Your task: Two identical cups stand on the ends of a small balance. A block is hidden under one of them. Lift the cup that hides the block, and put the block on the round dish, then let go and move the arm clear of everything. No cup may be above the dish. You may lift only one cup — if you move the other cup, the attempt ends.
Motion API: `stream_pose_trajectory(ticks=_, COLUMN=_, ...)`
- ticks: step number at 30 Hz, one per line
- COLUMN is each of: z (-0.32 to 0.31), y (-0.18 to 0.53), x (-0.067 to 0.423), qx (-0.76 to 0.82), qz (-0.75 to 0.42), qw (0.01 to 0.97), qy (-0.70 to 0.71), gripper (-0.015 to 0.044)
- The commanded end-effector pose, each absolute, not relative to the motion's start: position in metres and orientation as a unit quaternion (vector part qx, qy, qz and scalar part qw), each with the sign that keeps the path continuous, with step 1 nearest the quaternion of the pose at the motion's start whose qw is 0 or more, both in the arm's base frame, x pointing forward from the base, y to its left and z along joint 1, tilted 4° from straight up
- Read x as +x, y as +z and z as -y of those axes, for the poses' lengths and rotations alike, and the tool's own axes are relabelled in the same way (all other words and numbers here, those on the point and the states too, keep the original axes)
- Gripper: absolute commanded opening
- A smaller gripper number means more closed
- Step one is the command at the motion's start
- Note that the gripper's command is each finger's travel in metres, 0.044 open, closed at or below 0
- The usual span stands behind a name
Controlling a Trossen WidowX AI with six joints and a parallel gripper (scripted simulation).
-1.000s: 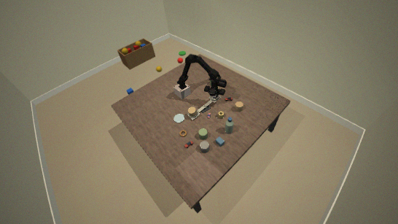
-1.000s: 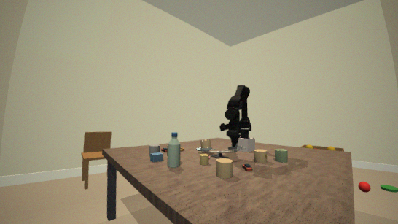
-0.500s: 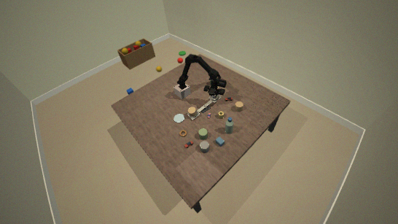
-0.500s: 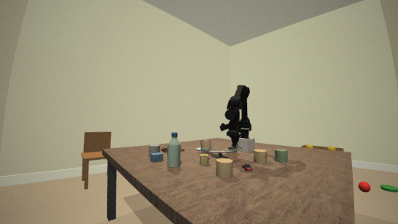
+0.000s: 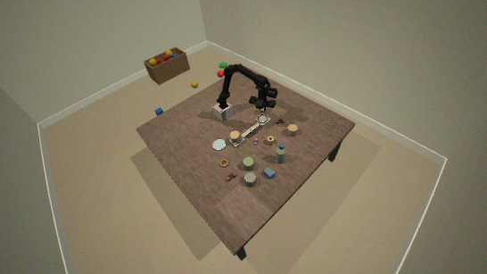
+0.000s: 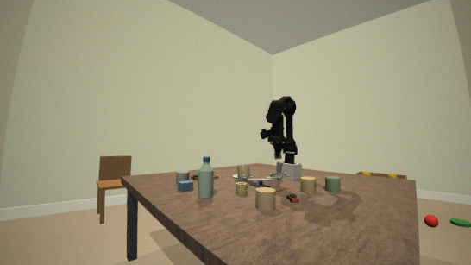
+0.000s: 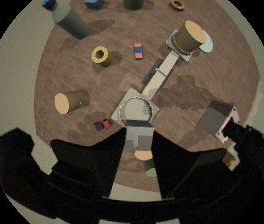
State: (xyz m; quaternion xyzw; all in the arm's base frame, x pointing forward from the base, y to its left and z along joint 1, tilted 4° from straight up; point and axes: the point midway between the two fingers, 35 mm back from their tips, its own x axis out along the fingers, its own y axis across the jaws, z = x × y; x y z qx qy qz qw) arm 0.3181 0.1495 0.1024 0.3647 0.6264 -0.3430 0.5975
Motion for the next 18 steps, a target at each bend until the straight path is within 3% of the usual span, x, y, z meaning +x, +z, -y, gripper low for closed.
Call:
stream_pose_trajectory(ticks=1, z=-0.15, y=0.113, x=0.318, qx=0.365, qz=-0.628, qw=0.598, qy=-0.339, gripper=0.0)
stream_pose_trajectory(ticks=18, z=-0.075, y=0.093, x=0.343, qx=0.369, qz=-0.618, qw=0.601, qy=-0.347, gripper=0.0)
